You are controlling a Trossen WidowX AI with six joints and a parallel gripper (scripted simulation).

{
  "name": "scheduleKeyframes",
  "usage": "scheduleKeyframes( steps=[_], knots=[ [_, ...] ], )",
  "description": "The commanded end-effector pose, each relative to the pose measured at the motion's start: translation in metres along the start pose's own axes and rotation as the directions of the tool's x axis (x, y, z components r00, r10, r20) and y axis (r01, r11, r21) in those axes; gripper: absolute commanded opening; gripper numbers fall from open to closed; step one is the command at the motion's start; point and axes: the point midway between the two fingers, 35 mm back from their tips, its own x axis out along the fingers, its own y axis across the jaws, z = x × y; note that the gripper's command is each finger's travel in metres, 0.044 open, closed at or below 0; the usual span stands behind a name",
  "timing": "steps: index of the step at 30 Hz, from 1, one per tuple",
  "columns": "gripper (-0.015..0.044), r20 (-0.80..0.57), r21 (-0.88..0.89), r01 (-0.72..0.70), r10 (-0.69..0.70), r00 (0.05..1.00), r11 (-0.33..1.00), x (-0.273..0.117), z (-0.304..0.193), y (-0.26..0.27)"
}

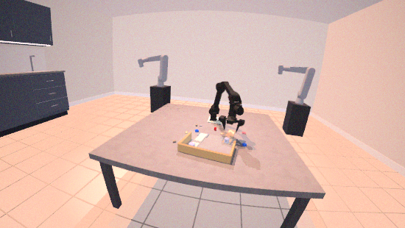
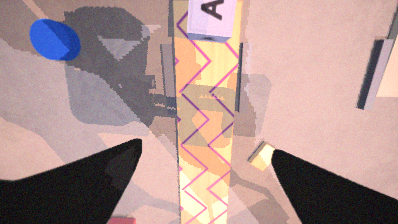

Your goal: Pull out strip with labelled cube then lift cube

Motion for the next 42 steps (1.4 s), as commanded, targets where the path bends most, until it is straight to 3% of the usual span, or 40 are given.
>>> scheduleKeyframes(
  steps=[1, 23, 30, 42],
  knots=[
    [0.0440, 0.000, -0.006, 0.000, 0.000, 1.000, 1.000, -0.002, 0.015, 0.002],
    [0.0440, 0.006, -0.006, 0.000, 0.000, 1.000, 1.000, -0.012, 0.089, 0.006],
    [0.0256, 0.006, -0.006, 0.000, 0.000, 1.000, 1.000, -0.004, 0.089, 0.007],
    [0.0250, 0.006, -0.006, 0.000, 0.000, 1.000, 1.000, 0.016, 0.090, 0.007]
  ],
)
